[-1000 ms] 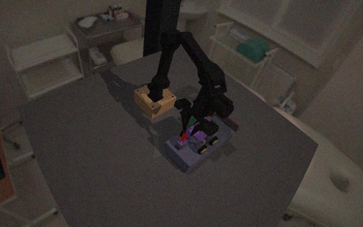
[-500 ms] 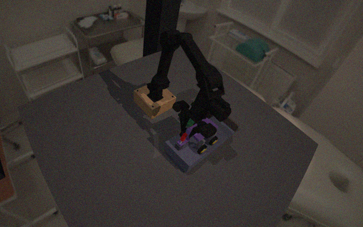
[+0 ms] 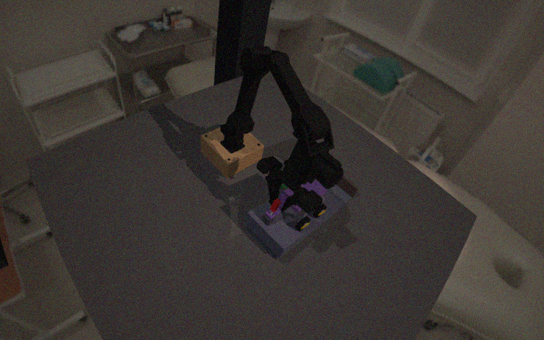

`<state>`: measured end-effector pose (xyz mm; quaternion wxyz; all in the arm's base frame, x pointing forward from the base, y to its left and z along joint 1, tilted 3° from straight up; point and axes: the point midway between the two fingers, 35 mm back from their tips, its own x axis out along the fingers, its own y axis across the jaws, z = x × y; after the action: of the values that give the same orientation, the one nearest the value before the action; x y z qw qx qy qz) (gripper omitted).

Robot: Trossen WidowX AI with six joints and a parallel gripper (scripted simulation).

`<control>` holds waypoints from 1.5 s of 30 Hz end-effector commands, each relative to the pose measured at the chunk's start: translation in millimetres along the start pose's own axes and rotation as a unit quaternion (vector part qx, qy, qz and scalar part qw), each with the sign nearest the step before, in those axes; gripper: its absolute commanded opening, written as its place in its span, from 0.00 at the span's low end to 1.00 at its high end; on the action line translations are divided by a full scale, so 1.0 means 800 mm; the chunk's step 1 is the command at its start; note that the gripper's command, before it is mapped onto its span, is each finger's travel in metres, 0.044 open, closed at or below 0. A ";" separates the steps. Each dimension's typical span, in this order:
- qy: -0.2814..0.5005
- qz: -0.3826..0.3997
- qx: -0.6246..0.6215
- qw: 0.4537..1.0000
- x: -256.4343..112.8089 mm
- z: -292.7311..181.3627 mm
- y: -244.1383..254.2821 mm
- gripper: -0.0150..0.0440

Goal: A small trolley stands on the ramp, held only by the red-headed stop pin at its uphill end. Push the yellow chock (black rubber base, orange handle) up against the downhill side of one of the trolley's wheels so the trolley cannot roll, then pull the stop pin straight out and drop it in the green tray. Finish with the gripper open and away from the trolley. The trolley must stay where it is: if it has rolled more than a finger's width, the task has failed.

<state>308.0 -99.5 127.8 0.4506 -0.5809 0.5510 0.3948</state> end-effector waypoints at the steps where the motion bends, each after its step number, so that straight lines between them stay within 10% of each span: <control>1: 0.000 0.006 -0.002 1.000 0.011 0.000 0.003 0.58; 17: 0.000 0.006 -0.002 1.000 0.030 0.001 0.006 0.58; 31: 0.001 0.003 0.000 1.000 0.026 0.000 0.004 0.25; 45: 0.000 0.006 -0.002 1.000 0.014 -0.002 0.008 0.25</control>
<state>302.9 -104.5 111.9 0.4466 -0.5765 0.5547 0.4007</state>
